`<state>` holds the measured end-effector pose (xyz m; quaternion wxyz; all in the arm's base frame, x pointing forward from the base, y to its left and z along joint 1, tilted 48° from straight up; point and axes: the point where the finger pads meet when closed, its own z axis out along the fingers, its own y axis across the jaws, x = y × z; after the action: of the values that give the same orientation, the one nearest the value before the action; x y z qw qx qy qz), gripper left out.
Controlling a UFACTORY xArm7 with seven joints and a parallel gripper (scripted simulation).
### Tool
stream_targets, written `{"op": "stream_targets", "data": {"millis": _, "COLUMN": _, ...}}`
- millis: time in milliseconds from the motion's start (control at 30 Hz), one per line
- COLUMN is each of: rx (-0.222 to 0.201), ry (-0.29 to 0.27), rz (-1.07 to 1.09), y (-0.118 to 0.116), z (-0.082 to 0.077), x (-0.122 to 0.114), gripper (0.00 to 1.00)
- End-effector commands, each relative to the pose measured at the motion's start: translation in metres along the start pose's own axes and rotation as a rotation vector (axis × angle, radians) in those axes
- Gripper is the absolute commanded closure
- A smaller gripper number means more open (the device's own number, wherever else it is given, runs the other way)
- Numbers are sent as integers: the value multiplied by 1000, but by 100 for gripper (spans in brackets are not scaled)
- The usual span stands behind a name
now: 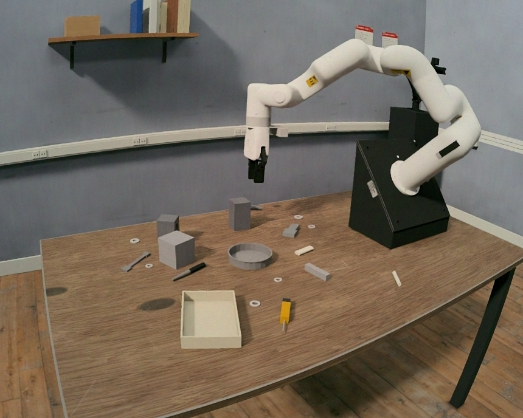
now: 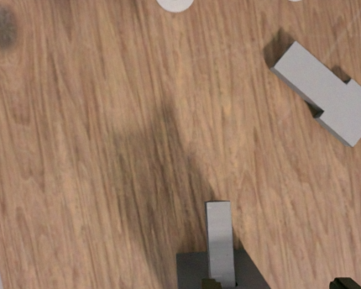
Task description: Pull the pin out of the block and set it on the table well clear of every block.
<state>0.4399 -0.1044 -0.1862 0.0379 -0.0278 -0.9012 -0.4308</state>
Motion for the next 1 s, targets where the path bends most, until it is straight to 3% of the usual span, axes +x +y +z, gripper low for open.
{"op": "stream_targets", "data": {"millis": 0, "rx": -14, "ry": -30, "rz": 18, "y": 1, "z": -8, "x": -5, "gripper": 53}}
{"op": "stream_targets", "data": {"millis": 433, "rx": -50, "ry": -102, "rz": 61, "y": 11, "z": -27, "x": -21, "gripper": 53}}
{"op": "stream_targets", "data": {"millis": 967, "rx": -79, "ry": -113, "rz": 101, "y": 22, "z": -21, "x": -29, "gripper": 53}}
